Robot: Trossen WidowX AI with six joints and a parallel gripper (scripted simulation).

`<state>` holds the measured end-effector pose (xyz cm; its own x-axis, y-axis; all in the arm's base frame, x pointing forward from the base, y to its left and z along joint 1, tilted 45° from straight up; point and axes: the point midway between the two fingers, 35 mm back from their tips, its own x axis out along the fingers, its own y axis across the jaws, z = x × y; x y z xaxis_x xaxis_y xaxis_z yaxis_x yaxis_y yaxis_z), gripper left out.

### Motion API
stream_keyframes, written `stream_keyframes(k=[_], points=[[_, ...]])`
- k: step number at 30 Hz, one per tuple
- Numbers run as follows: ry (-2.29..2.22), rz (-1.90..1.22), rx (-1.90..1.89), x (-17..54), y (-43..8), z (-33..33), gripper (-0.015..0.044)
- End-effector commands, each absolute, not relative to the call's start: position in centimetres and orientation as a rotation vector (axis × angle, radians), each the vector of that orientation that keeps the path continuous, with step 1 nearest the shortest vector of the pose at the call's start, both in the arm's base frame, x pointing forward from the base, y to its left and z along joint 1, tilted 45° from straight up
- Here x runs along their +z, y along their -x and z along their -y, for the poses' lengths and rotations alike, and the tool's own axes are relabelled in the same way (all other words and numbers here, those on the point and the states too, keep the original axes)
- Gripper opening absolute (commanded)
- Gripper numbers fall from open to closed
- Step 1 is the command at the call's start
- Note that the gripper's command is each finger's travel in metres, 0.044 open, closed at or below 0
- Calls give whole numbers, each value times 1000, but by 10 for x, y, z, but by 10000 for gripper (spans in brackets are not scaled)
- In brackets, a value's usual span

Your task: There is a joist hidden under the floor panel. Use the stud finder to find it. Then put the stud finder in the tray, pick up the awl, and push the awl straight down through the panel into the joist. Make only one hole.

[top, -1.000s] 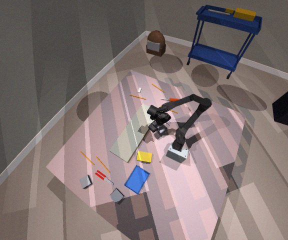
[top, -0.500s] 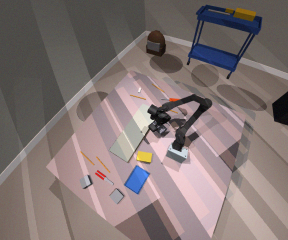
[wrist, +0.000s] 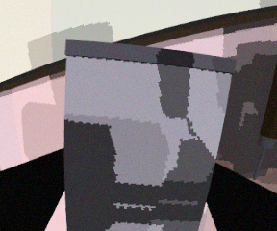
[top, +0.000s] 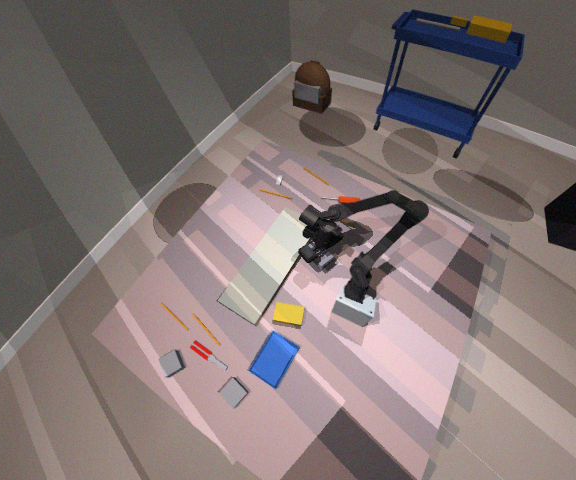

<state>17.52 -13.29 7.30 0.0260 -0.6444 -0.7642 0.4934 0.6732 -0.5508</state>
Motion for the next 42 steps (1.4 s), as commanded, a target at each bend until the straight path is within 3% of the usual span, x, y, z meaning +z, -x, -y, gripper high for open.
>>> stream_keyframes(k=[1,42], points=[[125,-1266,-855,74,-175,133,0],[-12,-1256,-684,76,-172,138,0]])
